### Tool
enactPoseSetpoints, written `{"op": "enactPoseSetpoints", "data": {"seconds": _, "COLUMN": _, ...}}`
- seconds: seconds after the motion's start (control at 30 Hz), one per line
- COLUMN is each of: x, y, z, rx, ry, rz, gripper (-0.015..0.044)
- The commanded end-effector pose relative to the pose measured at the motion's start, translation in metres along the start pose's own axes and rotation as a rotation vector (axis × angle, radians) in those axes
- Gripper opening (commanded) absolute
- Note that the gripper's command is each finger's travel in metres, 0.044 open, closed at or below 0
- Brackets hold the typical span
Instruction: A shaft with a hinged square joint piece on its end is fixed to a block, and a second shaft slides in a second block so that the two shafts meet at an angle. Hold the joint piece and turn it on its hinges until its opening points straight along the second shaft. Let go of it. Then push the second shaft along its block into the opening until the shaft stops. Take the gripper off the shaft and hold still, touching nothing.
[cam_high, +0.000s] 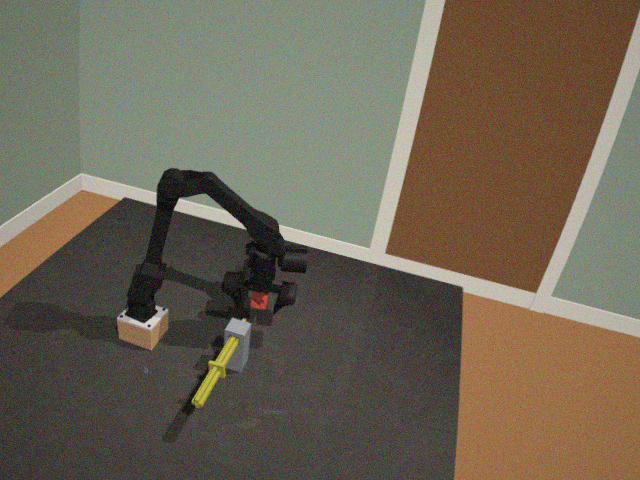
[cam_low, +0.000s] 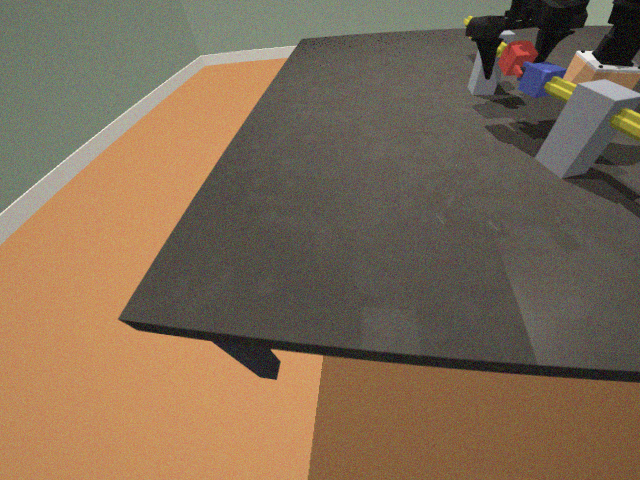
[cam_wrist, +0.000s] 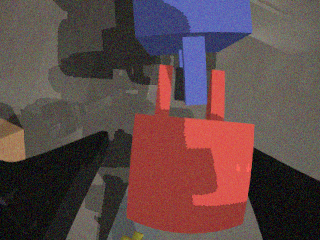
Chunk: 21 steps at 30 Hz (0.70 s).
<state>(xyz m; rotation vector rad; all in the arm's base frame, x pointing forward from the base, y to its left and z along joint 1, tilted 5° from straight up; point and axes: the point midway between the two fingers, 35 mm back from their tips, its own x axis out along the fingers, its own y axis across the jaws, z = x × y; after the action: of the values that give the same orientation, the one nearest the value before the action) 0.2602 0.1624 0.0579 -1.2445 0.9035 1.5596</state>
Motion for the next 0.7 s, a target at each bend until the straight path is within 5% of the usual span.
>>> {"op": "enactPoseSetpoints", "data": {"seconds": 0.0, "x": -0.006, "y": -0.001, "z": 0.003, "rx": 0.000, "ry": 0.098, "rz": -0.001, "gripper": 0.0440}}
{"op": "enactPoseSetpoints", "data": {"seconds": 0.27, "x": -0.026, "y": -0.002, "z": 0.007, "rx": -0.007, "ry": 0.339, "rz": -0.033, "gripper": 0.0440}}
{"op": "enactPoseSetpoints", "data": {"seconds": 0.67, "x": -0.029, "y": -0.002, "z": 0.008, "rx": 0.041, "ry": 0.331, "rz": -0.035, "gripper": 0.0440}}
